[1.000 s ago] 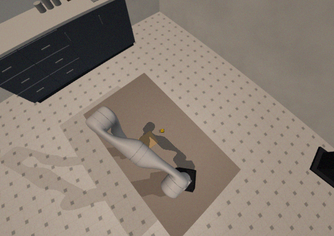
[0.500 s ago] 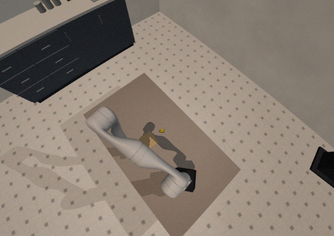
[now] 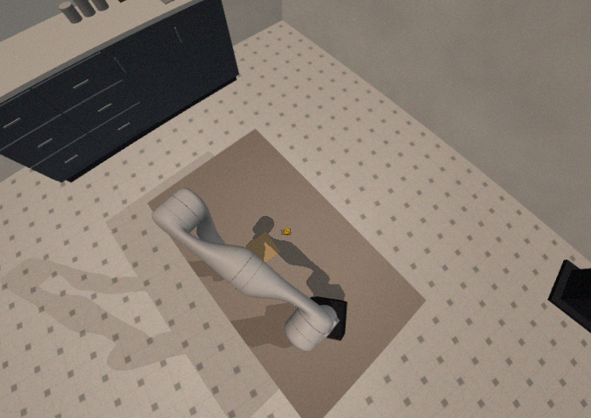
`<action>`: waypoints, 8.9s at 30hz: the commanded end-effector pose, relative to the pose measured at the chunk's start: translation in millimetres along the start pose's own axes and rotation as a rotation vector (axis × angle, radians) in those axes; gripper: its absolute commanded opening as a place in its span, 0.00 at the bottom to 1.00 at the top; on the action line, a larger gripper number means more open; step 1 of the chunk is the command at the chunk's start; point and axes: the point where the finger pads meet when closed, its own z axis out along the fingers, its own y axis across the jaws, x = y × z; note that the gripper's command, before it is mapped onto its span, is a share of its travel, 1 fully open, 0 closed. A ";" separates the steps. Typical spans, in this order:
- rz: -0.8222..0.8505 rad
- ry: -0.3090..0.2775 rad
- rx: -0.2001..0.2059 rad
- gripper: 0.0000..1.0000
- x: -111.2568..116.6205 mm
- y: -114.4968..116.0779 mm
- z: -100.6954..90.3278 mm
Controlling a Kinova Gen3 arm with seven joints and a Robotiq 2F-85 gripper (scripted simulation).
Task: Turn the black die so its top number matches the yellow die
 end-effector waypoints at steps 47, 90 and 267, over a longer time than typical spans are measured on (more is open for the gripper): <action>0.001 0.001 -0.001 0.46 0.5 0.2 34.2; 0.001 0.001 -0.001 0.26 0.5 0.2 34.2; -2.924 0.038 0.420 0.26 79.3 -92.9 -54.8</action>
